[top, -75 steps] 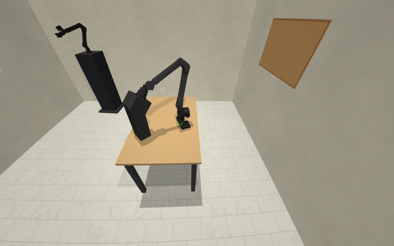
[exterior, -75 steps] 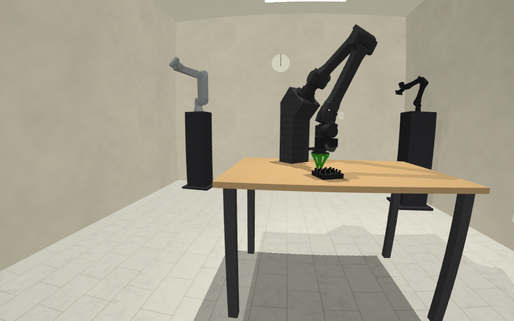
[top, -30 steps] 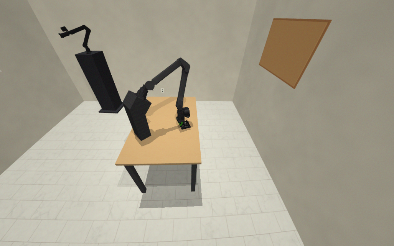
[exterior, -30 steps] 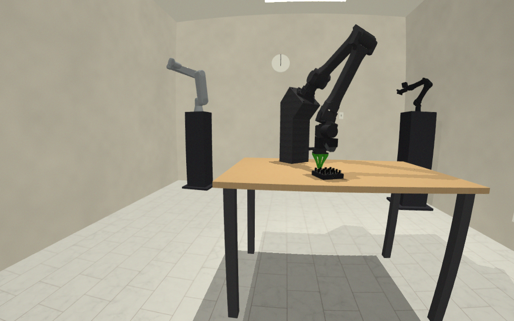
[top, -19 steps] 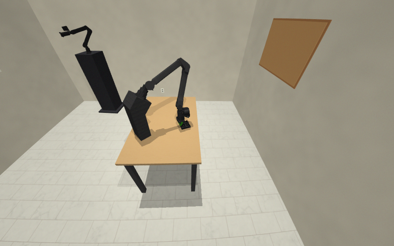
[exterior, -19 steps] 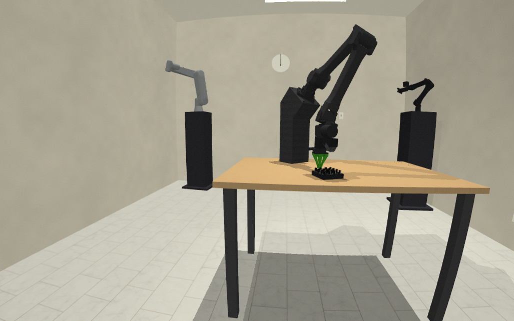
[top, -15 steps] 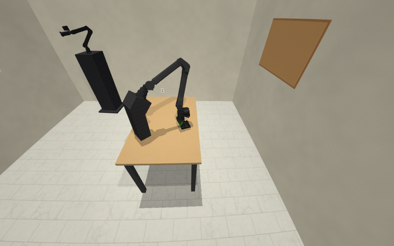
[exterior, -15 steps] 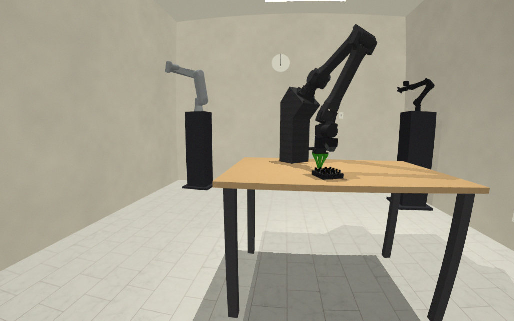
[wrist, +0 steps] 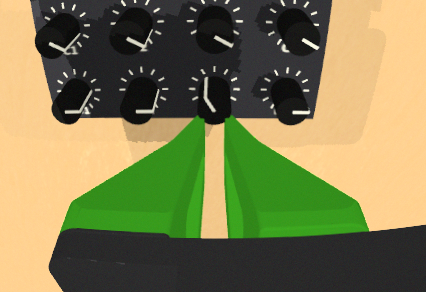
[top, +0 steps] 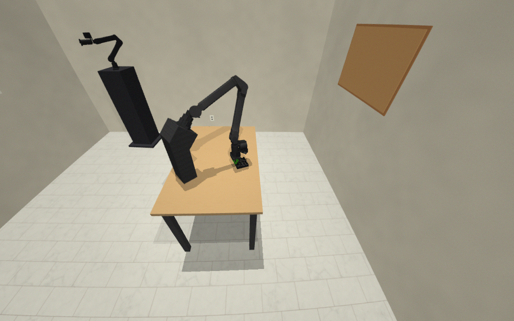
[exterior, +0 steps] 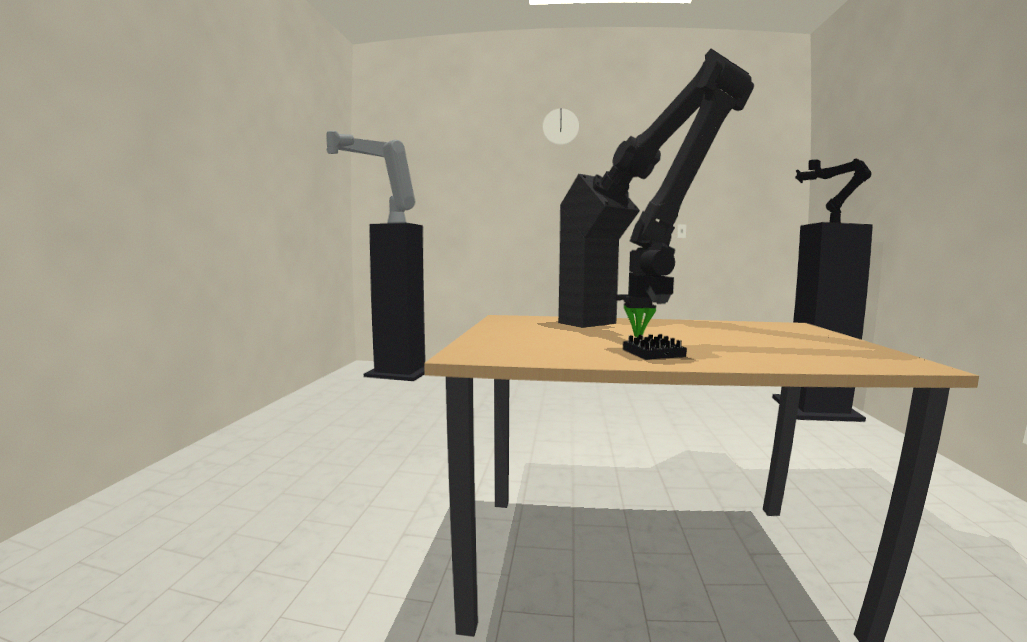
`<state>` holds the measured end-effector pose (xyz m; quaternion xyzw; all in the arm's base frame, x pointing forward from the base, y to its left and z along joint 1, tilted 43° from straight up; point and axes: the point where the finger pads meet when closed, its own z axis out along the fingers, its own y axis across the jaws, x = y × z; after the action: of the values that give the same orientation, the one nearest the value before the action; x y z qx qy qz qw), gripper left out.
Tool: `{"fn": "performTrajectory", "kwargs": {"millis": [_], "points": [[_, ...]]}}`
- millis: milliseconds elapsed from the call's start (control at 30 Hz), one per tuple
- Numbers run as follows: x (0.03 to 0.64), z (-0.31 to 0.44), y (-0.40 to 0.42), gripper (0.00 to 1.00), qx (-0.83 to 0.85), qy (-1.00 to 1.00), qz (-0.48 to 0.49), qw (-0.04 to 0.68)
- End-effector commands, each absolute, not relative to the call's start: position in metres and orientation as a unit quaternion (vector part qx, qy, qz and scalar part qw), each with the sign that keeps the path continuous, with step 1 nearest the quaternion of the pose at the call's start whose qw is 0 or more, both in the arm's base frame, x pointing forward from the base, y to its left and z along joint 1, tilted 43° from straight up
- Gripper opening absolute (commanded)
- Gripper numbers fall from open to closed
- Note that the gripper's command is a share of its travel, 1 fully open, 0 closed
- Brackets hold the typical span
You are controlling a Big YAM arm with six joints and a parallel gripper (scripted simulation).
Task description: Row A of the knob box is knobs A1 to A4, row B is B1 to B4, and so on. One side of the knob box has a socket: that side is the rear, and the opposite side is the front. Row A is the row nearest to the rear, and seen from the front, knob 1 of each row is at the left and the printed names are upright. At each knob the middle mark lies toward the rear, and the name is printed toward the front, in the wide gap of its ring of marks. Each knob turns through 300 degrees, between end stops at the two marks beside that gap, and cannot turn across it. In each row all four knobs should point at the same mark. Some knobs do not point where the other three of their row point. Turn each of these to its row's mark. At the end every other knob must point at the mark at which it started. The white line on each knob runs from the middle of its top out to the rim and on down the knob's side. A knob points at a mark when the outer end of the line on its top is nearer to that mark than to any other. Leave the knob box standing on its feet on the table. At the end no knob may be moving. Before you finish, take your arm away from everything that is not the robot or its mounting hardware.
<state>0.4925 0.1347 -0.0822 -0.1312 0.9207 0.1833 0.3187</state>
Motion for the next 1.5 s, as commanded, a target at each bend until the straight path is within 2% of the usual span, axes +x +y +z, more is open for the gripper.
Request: {"fn": "performTrajectory", "kwargs": {"millis": [0, 900, 1467], "points": [[0.4964, -0.0827, 0.1403, 0.07, -0.115, 0.921, 0.192, 0.319], [0.4983, -0.0828, 0.1338, 0.07, 0.077, 0.925, 0.249, 0.277], [0.4985, -0.0831, 0.1322, 0.07, 0.255, 0.893, 0.297, 0.224]]}}
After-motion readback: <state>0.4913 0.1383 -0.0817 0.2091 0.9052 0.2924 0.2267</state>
